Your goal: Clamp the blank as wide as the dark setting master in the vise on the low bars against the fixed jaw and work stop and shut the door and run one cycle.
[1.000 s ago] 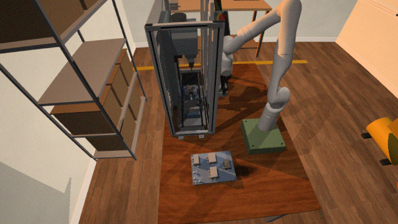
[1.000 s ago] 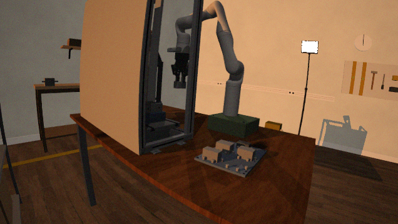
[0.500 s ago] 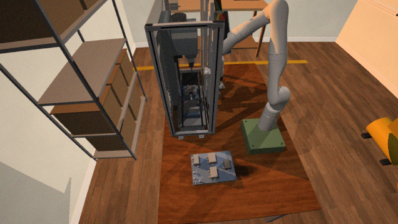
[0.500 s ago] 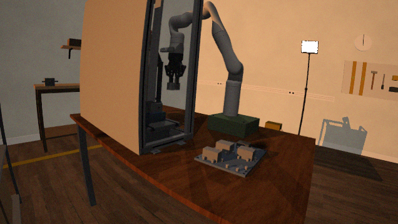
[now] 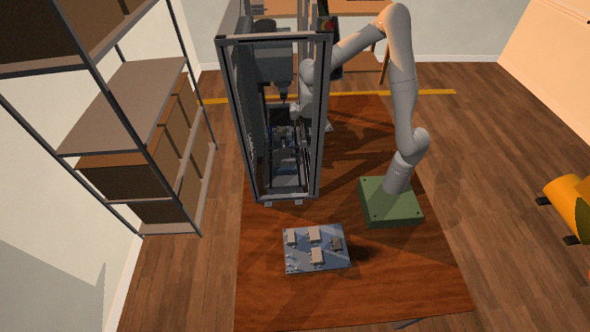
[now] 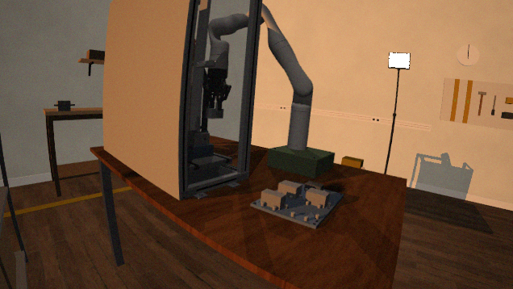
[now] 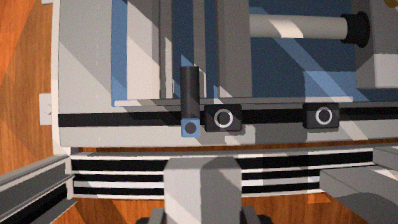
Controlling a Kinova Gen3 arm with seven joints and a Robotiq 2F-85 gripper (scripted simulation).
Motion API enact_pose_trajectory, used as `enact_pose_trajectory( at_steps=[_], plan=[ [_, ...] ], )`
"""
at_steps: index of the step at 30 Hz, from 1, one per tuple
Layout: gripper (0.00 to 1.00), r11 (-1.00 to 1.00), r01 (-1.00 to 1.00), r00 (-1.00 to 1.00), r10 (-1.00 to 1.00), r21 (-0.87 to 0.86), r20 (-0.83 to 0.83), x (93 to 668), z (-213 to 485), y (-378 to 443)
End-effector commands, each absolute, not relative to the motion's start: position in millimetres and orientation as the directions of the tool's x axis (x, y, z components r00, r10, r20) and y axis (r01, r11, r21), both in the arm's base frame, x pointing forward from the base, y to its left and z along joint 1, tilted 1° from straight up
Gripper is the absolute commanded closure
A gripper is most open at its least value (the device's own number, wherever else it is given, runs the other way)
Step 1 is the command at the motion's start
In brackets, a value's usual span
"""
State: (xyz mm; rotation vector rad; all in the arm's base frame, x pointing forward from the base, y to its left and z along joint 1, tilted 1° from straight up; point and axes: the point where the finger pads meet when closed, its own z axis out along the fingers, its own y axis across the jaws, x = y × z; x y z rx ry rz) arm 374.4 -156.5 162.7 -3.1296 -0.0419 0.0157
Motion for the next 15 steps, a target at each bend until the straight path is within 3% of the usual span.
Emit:
enact_pose_trajectory(
  at_steps=[1, 8, 15],
  plan=[
    [0.90, -1.000, 0.027, 1.000, 0.027, -0.011, -0.009, 374.9, 163.2, -156.6],
    [0.90, -1.000, 0.027, 1.000, 0.027, -0.011, -0.009, 424.1, 155.3, -152.4],
    [0.90, -1.000, 0.027, 1.000, 0.027, -0.011, -0.009, 424.1, 155.3, -152.4]
  ],
)
